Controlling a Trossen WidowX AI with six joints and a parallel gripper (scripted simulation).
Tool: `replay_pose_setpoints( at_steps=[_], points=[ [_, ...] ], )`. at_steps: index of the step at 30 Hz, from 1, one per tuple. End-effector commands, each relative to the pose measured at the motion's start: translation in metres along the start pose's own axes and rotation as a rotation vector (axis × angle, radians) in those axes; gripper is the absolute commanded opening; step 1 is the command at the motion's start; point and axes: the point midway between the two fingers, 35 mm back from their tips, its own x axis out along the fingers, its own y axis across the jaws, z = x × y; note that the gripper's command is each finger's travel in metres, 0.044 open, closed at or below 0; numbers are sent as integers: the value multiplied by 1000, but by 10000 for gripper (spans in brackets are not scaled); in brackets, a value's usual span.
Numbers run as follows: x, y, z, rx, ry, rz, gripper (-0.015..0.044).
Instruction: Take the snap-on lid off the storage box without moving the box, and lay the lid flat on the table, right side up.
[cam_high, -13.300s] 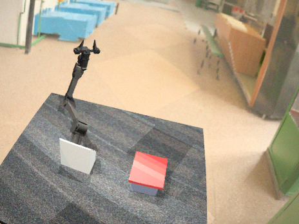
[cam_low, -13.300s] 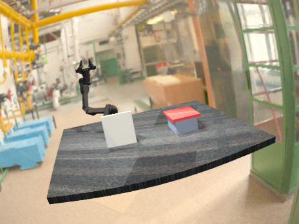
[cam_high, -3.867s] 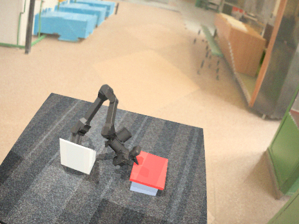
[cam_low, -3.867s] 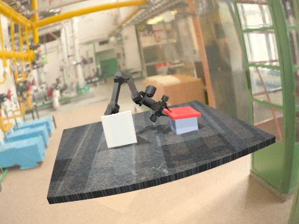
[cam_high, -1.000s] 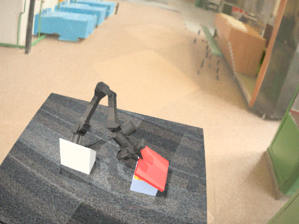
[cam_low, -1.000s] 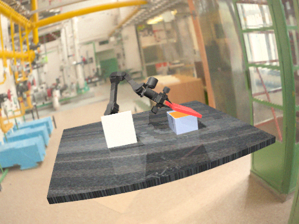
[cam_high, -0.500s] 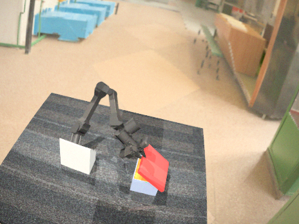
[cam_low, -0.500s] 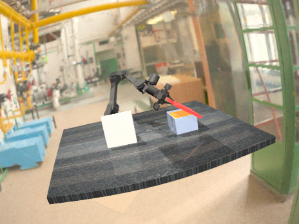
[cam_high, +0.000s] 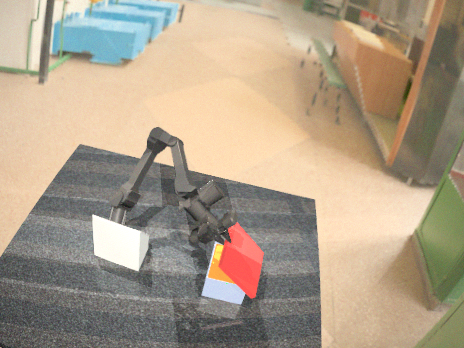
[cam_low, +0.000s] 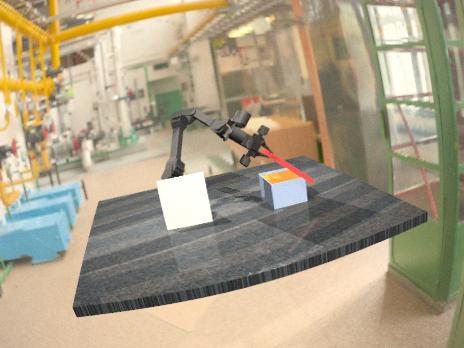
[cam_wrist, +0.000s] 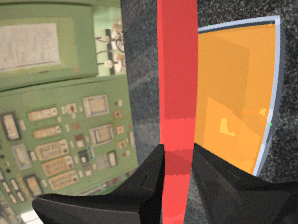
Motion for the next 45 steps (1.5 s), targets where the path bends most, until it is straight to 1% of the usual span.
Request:
replay_pose_setpoints(
  at_steps=[1, 31, 45],
  points=[
    [-5, 11, 1, -11, -2, 14, 0],
    [-26, 34, 0, -12, -3, 13, 0],
    [-25, 26, -27, -10, -2, 13, 0]
  ],
)
